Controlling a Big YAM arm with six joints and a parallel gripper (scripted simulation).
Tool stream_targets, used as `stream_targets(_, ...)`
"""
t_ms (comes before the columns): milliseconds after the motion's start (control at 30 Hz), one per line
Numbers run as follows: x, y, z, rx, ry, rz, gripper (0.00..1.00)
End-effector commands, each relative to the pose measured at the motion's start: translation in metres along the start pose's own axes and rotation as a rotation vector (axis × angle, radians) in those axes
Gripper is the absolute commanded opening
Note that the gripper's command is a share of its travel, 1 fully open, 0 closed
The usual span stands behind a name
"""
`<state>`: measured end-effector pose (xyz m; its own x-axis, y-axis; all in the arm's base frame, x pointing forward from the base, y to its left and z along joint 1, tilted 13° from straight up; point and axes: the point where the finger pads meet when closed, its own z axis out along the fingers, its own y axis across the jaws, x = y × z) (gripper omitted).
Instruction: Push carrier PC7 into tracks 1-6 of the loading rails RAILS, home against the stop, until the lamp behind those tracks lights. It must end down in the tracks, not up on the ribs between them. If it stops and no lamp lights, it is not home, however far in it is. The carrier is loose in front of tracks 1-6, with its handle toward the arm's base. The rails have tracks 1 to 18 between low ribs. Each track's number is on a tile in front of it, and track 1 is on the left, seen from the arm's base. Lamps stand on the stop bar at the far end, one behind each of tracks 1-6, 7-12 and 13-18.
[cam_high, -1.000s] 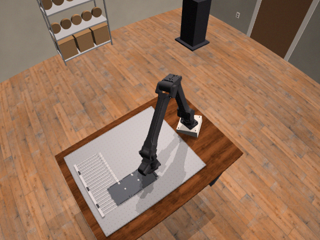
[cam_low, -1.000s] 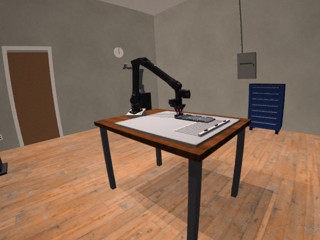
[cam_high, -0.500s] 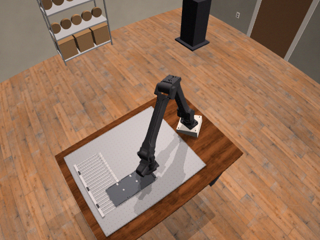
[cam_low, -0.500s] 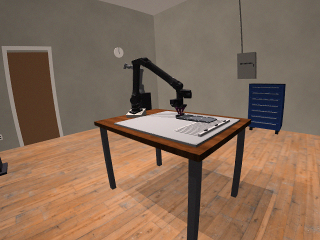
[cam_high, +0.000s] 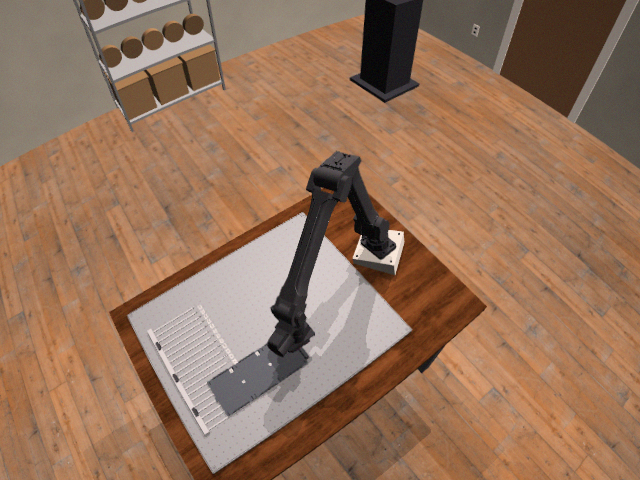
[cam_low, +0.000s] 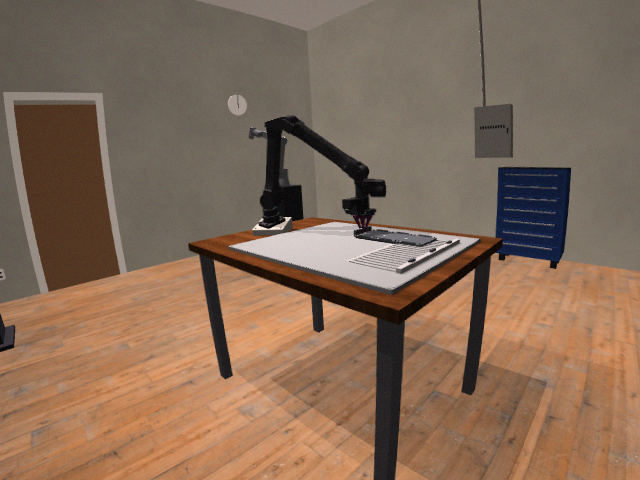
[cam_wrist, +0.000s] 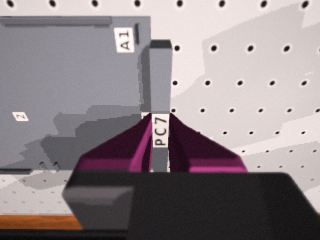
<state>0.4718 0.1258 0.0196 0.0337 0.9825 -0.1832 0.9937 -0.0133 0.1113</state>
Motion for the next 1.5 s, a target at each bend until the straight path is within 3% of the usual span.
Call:
stream_targets(0,-0.003,0.036,-0.012,-0.052,0.015,0.013,0.00)
stream_targets(1467,-0.004,0.075,-0.013,-0.050,0.013,0.012,0.00)
